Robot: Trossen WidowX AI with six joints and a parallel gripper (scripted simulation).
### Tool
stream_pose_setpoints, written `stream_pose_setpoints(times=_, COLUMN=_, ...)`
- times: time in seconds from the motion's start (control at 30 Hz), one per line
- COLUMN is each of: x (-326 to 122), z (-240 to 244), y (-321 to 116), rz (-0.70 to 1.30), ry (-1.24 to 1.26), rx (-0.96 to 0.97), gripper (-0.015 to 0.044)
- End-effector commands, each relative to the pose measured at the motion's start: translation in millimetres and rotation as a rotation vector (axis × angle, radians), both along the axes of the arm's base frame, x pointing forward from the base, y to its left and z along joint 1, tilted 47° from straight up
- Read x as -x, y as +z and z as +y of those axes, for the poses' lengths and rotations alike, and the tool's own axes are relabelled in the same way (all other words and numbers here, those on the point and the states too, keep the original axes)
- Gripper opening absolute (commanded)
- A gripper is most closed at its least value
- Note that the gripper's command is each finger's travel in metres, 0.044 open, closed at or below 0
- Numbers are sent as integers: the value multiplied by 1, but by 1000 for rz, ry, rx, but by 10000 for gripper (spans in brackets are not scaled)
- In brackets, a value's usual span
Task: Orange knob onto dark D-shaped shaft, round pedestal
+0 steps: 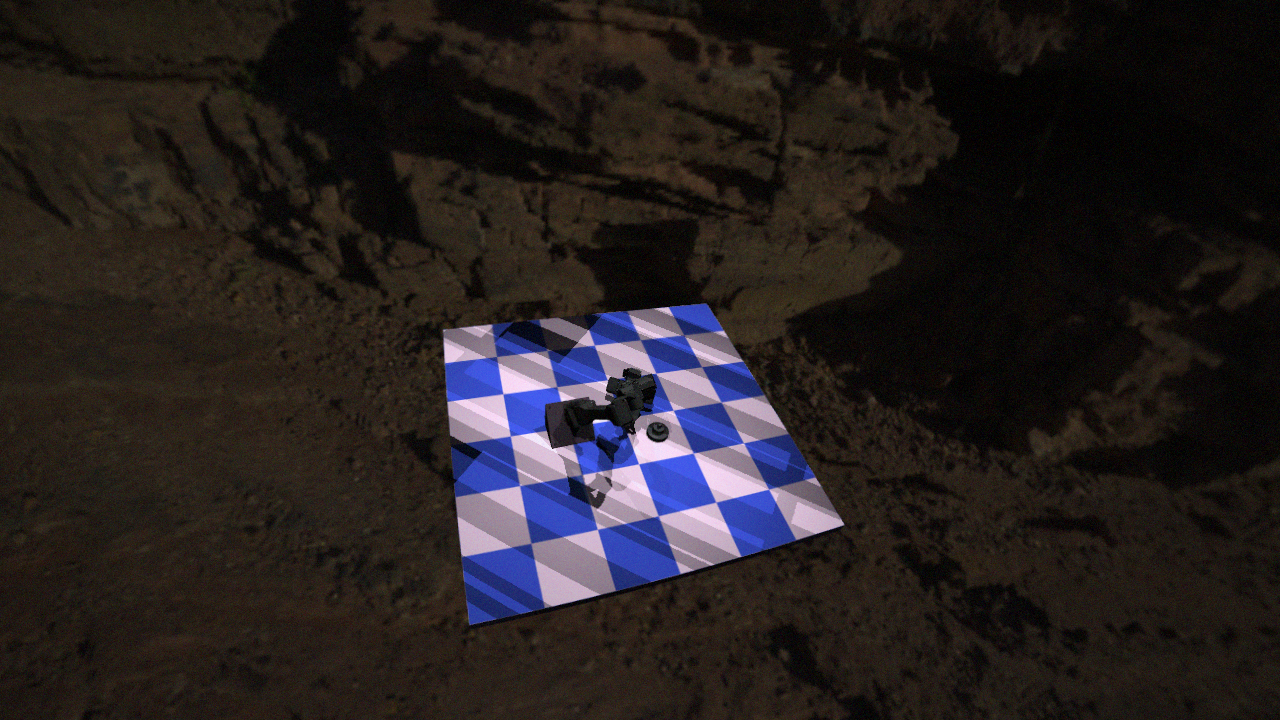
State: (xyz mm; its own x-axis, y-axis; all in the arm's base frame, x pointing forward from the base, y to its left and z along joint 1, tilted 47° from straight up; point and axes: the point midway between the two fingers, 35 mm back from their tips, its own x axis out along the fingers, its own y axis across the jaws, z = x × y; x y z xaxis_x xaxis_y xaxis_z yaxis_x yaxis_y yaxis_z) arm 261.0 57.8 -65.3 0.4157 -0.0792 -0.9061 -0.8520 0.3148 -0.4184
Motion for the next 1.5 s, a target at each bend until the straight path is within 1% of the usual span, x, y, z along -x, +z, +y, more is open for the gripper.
stream_pose_setpoints(times=0.0, x=4, z=-3, y=3, rz=-21, ry=26, rx=-47, gripper=180)
stream_pose_setpoints(times=0.83, x=15, z=-20, y=11, rz=-114, ry=155, rx=-305, gripper=180)
stream_pose_setpoints(times=1.33, x=23, z=-34, y=14, rz=-189, ry=259, rx=-515, gripper=180)
stream_pose_setpoints(times=1.47, x=23, z=-33, y=15, rz=-176, ry=241, rx=-479, gripper=180)
